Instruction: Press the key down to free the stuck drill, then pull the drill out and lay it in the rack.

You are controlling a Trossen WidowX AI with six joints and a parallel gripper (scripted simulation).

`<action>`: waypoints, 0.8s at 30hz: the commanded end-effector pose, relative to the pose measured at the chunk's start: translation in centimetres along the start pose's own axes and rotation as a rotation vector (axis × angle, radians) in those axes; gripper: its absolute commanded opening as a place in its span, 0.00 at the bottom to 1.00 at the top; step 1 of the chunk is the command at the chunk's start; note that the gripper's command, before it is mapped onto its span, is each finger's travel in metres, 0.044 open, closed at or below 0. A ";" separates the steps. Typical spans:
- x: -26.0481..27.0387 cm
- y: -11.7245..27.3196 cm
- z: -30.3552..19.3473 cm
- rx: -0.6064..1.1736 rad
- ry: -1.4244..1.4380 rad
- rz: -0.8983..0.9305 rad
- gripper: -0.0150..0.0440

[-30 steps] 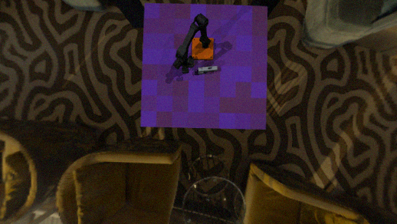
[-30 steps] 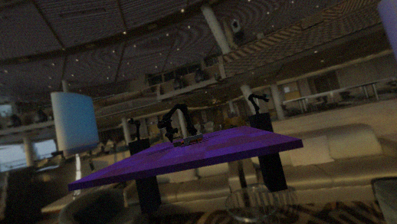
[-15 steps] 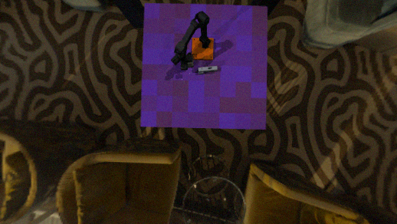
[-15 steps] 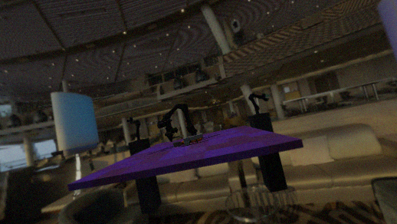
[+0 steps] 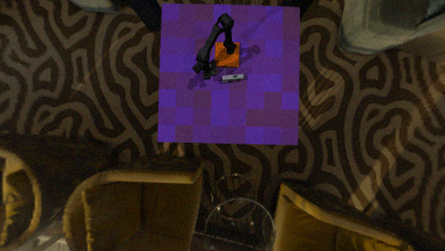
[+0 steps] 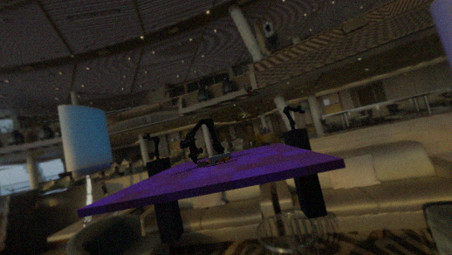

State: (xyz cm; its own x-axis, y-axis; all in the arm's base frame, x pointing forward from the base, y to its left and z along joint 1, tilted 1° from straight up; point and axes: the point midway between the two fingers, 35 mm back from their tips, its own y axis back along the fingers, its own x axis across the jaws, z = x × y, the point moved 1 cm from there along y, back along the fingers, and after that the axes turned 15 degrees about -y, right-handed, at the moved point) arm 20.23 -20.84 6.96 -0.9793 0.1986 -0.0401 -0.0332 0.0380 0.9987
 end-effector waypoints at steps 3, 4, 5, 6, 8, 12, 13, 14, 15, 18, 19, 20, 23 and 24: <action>-0.1 -0.5 0.0 -0.001 0.003 -0.005 0.25; -0.1 -0.7 0.0 -0.001 0.003 -0.005 0.25; -0.1 -0.8 0.0 -0.001 0.003 -0.005 0.25; -0.1 -0.9 0.0 -0.001 0.003 -0.005 0.25; -0.1 -1.2 0.0 -0.001 0.003 -0.005 0.25; -0.1 -1.8 0.0 -0.001 0.003 -0.005 0.25; -0.1 -1.9 0.0 -0.001 0.003 -0.005 0.25; -0.1 -2.1 0.0 -0.001 0.003 -0.005 0.25; -0.1 -2.2 0.0 -0.001 0.003 -0.005 0.25; -0.1 -2.6 0.0 -0.001 0.003 -0.005 0.25; -0.1 -2.8 0.0 -0.001 0.003 -0.005 0.25; -0.1 -2.9 0.0 -0.001 0.003 -0.005 0.25; -0.1 -2.5 0.0 0.000 0.001 -0.006 0.39; -0.1 -2.5 0.0 0.000 0.001 -0.006 0.43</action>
State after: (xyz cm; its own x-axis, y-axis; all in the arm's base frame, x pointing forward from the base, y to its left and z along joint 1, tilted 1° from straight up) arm 20.43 -20.97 4.46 -0.9792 0.1977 -0.0454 -0.0386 0.0380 0.9985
